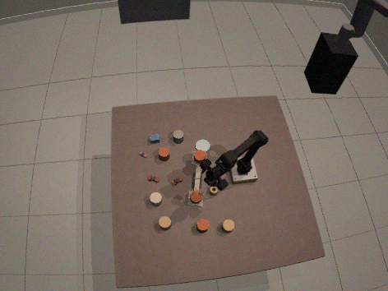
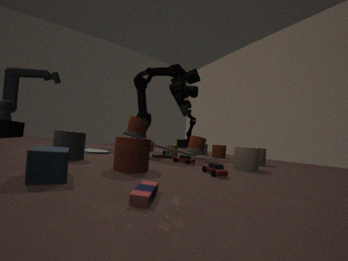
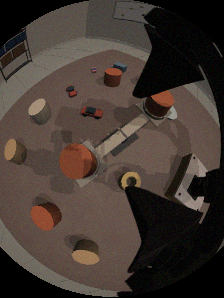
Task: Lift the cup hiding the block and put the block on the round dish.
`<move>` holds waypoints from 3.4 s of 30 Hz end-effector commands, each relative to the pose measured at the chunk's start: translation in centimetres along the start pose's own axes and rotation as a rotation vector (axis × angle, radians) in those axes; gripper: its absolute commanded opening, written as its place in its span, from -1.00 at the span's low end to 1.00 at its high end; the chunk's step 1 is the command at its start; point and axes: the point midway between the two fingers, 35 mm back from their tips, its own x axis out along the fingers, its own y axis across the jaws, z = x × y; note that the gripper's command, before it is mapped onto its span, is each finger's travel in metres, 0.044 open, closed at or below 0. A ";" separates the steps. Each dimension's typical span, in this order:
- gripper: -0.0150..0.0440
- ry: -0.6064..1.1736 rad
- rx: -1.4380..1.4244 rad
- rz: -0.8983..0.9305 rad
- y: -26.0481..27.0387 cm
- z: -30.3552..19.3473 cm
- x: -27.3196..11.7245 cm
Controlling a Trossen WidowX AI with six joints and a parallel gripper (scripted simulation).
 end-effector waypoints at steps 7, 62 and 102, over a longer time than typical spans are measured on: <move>1.00 0.083 -0.293 0.136 0.6 2.9 3.4; 1.00 0.105 -0.689 0.372 3.1 5.3 14.9; -0.49 0.105 -0.692 0.371 3.2 5.3 15.5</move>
